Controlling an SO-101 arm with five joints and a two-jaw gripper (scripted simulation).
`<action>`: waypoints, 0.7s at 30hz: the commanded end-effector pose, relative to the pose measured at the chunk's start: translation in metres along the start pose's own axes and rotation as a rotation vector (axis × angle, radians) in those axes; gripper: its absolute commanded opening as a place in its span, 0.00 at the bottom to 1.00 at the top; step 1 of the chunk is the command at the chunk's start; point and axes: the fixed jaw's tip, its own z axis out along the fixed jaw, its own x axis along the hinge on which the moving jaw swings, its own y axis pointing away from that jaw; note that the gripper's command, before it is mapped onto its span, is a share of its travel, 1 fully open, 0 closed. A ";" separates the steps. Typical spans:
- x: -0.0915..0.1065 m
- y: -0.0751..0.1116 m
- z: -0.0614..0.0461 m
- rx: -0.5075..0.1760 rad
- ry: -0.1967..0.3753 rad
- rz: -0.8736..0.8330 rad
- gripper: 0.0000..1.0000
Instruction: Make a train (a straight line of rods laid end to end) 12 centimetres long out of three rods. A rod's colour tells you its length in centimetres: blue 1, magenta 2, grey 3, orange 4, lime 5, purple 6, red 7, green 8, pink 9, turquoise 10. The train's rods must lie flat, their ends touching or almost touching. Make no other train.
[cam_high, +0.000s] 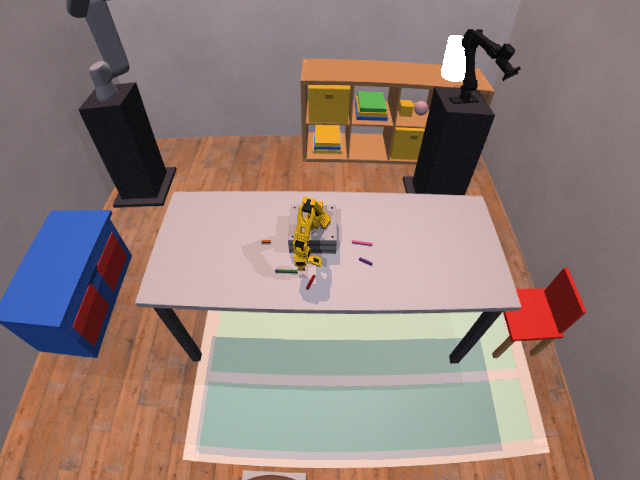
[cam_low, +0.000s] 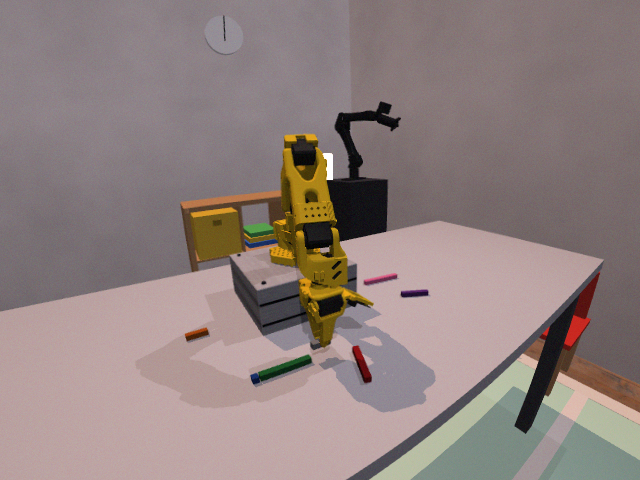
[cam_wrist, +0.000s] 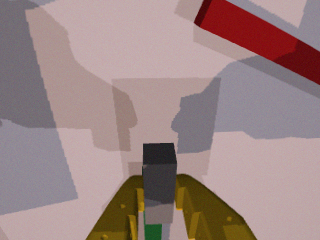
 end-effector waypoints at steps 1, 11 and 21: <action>0.001 0.001 0.006 0.002 -0.001 0.014 0.00; 0.001 0.001 0.011 0.002 -0.001 0.014 0.00; 0.001 0.001 0.016 -0.007 -0.003 0.013 0.00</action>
